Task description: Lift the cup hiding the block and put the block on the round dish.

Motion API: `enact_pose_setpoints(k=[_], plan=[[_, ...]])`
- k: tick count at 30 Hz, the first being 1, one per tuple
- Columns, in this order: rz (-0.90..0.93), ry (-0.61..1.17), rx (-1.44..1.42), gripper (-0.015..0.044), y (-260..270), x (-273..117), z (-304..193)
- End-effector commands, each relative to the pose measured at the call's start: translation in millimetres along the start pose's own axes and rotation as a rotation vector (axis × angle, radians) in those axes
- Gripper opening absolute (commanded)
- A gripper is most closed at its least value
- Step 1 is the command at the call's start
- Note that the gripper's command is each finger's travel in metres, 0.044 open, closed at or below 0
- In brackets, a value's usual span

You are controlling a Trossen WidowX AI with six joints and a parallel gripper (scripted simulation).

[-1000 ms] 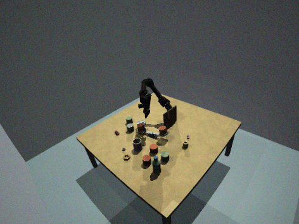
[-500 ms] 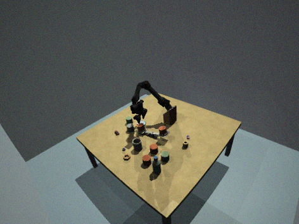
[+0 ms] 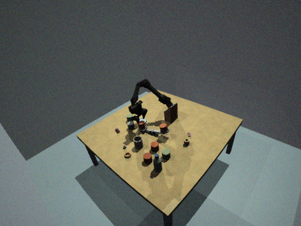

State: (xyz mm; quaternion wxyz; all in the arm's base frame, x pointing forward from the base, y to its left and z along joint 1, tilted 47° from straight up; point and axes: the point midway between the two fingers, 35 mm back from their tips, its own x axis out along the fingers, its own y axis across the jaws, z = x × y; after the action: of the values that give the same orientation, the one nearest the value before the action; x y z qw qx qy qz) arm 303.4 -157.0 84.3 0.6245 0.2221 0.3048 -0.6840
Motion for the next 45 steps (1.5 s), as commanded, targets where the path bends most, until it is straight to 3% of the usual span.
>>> enact_pose_setpoints(k=[1,38,41,45], plan=[[-0.001,0.003,-0.006,0.0440,0,5,-2],[-0.001,0.000,-0.006,0.0440,-1,62,-1],[-0.001,0.000,-0.006,0.0361,-1,62,-1],[-0.001,0.000,-0.006,0.0335,-1,62,-1]])
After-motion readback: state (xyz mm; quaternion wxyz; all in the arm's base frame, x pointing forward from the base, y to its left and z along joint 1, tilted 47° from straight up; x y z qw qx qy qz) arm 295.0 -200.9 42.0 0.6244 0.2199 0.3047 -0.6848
